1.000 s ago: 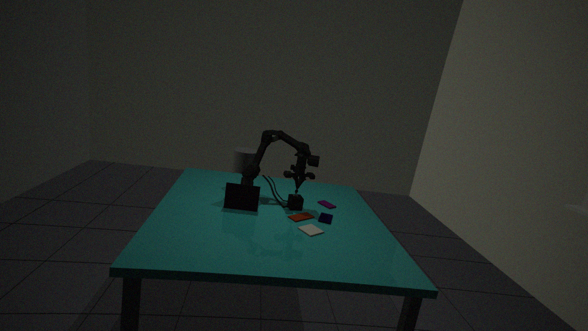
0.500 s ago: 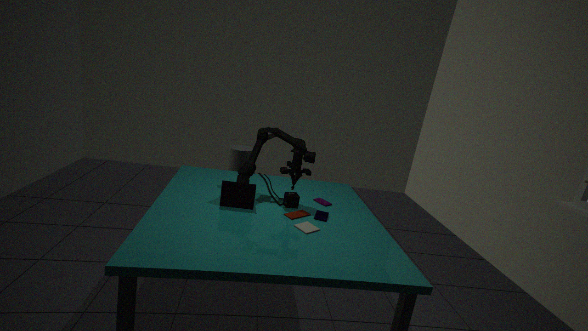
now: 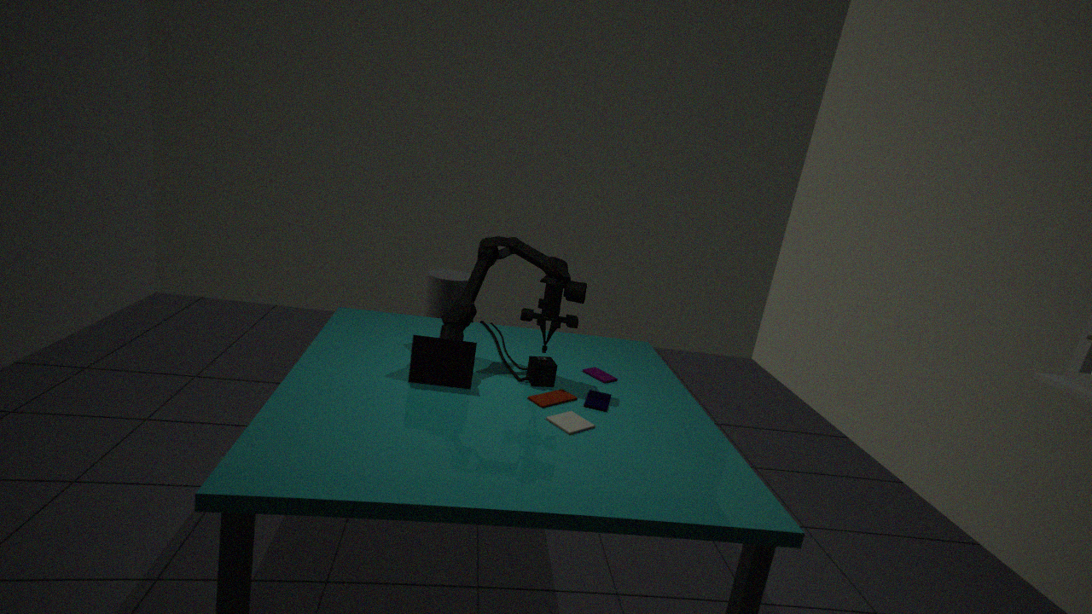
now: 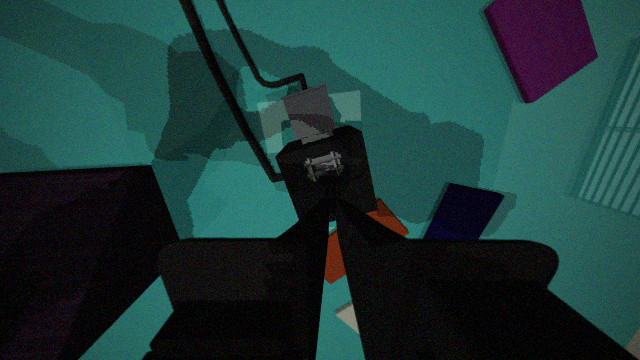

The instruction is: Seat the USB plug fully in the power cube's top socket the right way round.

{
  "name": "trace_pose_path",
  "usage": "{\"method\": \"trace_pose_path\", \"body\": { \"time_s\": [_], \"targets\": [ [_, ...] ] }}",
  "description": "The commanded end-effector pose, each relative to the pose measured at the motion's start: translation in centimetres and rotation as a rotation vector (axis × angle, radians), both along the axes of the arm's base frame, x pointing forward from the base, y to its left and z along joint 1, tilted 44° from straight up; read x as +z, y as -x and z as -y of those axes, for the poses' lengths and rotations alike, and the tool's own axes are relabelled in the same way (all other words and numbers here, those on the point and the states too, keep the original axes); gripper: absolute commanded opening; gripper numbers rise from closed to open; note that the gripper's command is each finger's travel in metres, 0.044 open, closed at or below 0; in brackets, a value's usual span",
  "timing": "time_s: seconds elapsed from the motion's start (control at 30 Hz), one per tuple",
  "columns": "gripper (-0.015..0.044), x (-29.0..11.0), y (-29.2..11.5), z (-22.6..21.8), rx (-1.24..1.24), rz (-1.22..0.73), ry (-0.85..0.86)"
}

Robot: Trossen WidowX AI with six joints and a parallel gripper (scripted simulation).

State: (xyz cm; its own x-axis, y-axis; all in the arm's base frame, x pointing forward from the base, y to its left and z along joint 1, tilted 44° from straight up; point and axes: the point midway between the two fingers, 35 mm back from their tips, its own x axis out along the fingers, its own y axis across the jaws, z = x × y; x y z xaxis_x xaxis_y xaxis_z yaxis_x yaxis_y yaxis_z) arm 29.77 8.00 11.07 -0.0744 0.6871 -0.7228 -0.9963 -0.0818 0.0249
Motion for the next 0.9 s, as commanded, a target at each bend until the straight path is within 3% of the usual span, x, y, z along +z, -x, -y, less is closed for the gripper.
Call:
{"method": "trace_pose_path", "body": {
  "time_s": [0.0, 0.87],
  "targets": [
    [0.0000, -0.05, 0.00, -0.02, -0.065, -0.062, 0.008],
    [0.0000, -0.05, 0.00, -0.02, -0.557, -0.529, 0.058]
  ]
}}
